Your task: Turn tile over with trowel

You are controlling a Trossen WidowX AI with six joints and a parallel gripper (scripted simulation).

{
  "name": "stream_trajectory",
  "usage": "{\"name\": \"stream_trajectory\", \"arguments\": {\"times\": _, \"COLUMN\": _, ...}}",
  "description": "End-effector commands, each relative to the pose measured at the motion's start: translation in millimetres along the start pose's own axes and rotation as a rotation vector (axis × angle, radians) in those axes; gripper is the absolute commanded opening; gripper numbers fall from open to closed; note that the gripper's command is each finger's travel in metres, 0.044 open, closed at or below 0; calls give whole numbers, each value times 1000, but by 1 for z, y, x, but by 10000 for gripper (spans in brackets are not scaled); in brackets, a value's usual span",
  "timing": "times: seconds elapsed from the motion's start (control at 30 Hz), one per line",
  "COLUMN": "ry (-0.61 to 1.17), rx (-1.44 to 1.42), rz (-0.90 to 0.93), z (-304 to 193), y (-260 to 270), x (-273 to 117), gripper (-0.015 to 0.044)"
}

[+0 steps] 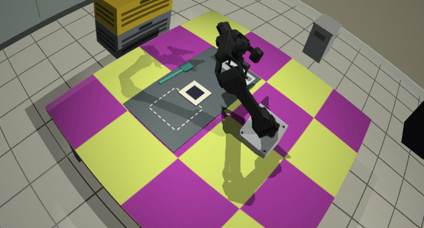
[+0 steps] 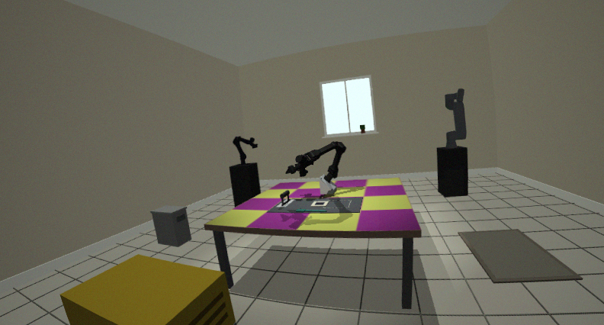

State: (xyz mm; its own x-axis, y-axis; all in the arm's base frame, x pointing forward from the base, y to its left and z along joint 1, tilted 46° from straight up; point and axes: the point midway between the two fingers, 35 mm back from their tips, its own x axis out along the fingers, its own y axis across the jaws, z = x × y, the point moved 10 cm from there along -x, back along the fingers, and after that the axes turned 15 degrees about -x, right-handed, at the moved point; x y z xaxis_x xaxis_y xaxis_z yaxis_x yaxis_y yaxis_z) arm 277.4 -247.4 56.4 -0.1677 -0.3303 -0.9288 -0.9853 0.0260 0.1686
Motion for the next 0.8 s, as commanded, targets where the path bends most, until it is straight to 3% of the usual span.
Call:
{"name": "stream_trajectory", "arguments": {"times": 0.0, "ry": 0, "rx": 0, "rz": 0, "z": 0, "y": 0, "x": 0, "gripper": 374}}
{"name": "stream_trajectory", "arguments": {"times": 0.33, "ry": 0, "rx": 0, "rz": 0, "z": 0, "y": 0, "x": 0, "gripper": 111}}
{"name": "stream_trajectory", "arguments": {"times": 0.67, "ry": 0, "rx": 1, "rz": 0, "z": 0, "y": 0, "x": 0, "gripper": 100}}
{"name": "stream_trajectory", "arguments": {"times": 0.77, "ry": 0, "rx": 1, "rz": 0, "z": 0, "y": 0, "x": 0, "gripper": 21}}
